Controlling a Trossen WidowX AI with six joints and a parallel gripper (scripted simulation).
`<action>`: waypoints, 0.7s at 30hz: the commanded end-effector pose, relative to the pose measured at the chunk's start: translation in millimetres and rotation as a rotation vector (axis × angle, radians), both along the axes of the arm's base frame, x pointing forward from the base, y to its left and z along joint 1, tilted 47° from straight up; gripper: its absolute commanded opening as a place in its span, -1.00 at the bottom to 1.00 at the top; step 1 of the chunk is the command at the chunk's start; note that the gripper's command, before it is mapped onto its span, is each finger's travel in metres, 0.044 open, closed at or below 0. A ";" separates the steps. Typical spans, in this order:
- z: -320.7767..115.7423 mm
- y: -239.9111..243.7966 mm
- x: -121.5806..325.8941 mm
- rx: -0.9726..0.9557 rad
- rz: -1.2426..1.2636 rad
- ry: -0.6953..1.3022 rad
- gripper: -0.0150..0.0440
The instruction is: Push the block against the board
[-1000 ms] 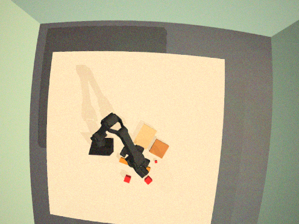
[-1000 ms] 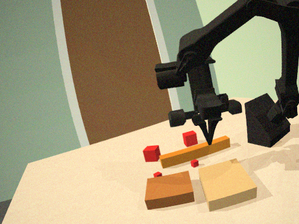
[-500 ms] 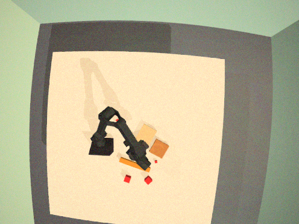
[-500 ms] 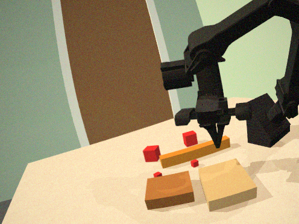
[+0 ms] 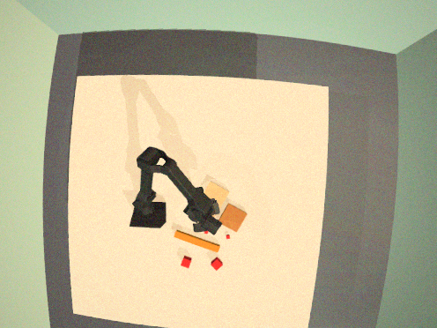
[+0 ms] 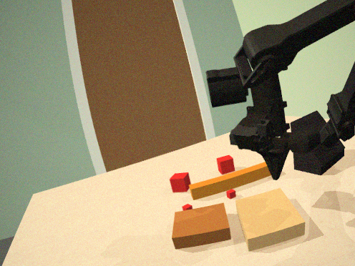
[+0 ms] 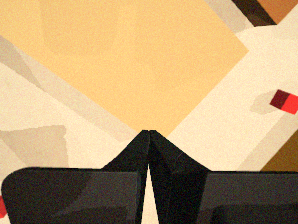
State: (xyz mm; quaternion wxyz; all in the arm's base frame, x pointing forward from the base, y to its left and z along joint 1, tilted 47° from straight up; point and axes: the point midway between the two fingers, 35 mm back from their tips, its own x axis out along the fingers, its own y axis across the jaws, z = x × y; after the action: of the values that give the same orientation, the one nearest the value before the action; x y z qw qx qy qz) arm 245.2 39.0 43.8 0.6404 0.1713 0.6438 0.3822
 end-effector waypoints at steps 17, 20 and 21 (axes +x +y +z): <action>42.8 40.0 -24.1 -0.063 -0.431 0.463 -0.49; 43.2 40.3 -24.4 -0.063 -0.434 0.467 -0.49; 43.2 40.3 -24.4 -0.063 -0.434 0.467 -0.49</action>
State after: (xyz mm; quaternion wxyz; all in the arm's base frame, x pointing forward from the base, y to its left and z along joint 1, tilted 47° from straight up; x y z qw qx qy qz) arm 222.2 78.3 85.7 0.5521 0.3597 0.7321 0.1729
